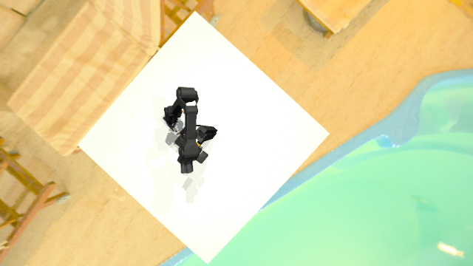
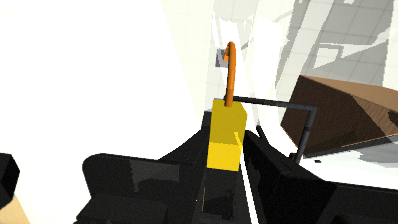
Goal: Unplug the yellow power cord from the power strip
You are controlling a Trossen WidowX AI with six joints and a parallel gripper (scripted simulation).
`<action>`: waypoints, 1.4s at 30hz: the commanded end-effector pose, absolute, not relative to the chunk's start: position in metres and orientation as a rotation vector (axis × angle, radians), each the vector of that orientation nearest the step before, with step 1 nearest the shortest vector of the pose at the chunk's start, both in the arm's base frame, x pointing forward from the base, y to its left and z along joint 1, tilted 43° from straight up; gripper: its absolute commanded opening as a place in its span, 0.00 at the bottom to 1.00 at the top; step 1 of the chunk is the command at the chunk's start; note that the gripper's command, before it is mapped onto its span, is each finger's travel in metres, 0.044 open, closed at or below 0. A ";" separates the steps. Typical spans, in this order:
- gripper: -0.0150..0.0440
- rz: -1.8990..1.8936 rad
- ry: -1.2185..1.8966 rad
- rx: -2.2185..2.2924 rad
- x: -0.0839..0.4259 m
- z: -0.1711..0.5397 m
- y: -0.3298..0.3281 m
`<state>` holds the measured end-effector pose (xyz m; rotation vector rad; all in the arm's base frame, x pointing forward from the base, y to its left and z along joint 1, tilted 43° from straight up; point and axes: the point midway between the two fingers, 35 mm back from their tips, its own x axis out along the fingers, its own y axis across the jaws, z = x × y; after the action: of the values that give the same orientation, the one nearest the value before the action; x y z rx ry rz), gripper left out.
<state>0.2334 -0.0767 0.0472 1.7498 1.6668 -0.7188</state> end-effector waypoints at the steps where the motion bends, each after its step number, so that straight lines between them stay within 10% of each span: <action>1: 0.25 -0.722 1.667 1.748 0.234 0.045 -0.080; 20: 0.25 -0.725 1.665 1.748 0.236 0.027 -0.104; 36: 0.97 -0.725 1.667 1.752 0.236 0.024 -0.108; 42: 1.00 -0.726 1.665 1.750 0.235 -0.001 -0.150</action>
<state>0.2380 -0.1309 0.0121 1.7506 1.6590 -0.7239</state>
